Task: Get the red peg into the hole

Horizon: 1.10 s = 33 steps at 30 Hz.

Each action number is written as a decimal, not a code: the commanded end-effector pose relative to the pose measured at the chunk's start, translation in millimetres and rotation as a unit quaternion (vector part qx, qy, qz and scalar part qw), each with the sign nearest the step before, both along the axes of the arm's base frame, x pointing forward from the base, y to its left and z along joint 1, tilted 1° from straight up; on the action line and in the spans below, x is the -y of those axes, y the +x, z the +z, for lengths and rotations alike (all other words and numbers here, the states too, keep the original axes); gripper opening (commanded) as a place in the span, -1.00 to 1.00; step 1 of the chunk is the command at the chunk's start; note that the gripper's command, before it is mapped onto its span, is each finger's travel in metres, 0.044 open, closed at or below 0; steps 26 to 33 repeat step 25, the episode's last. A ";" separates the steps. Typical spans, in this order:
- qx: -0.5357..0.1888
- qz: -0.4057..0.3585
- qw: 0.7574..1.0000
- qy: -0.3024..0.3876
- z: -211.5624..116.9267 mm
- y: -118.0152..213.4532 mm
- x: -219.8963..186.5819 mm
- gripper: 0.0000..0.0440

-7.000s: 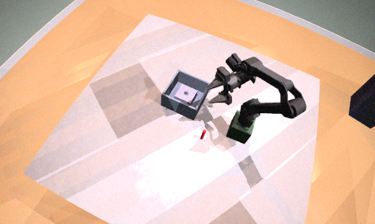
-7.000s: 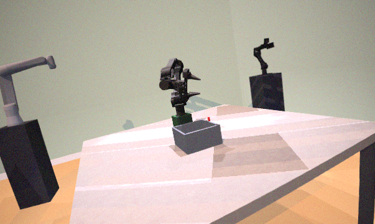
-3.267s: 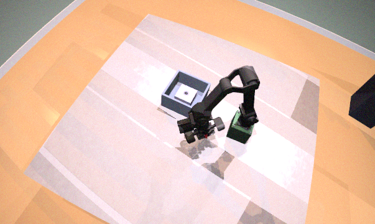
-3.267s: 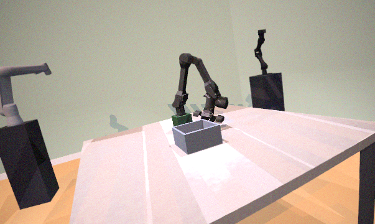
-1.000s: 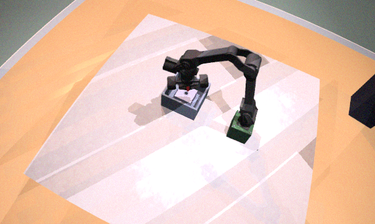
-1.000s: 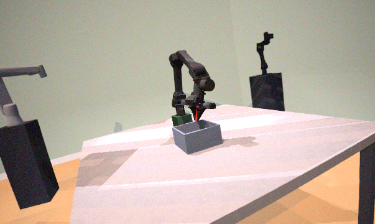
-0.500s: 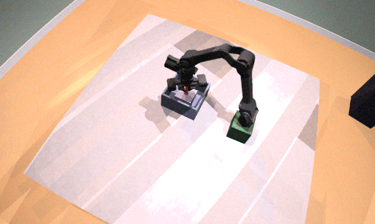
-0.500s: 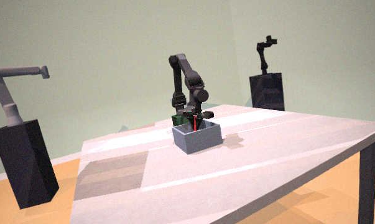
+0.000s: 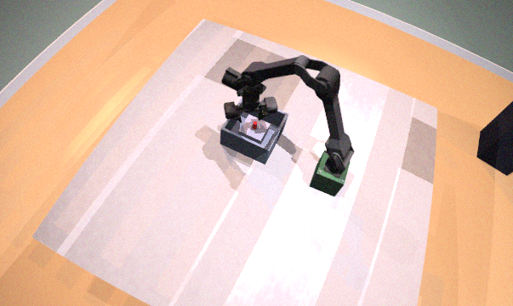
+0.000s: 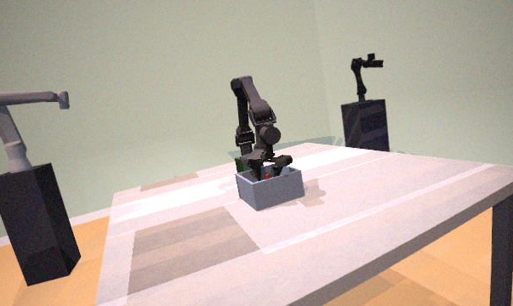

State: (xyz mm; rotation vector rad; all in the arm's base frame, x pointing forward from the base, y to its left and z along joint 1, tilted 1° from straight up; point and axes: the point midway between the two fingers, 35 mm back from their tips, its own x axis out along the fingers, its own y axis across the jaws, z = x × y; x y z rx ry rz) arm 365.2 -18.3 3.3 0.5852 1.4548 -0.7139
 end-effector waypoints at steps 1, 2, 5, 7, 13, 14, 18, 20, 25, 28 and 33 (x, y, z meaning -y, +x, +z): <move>0.006 0.001 1.000 0.016 4.4 14.3 0.5 0.82; 0.008 0.002 1.000 0.020 5.6 18.1 0.5 0.90; 0.021 0.001 0.999 0.033 11.2 31.9 -1.2 1.00; 0.032 0.003 0.999 0.042 15.3 41.3 -2.7 1.00; 0.066 0.011 0.996 0.064 28.0 67.8 -8.0 1.00; 0.069 0.012 0.995 0.065 29.0 69.8 -8.3 1.00; 0.069 0.012 0.995 0.065 29.1 70.2 -8.4 1.00; 0.070 0.012 0.995 0.065 29.2 70.2 -8.4 1.00; 0.070 0.012 0.995 0.065 29.3 70.7 -8.6 1.00; 0.070 0.012 0.995 0.065 29.3 70.7 -8.6 1.00; 0.070 0.012 0.995 0.065 29.3 70.7 -8.6 1.00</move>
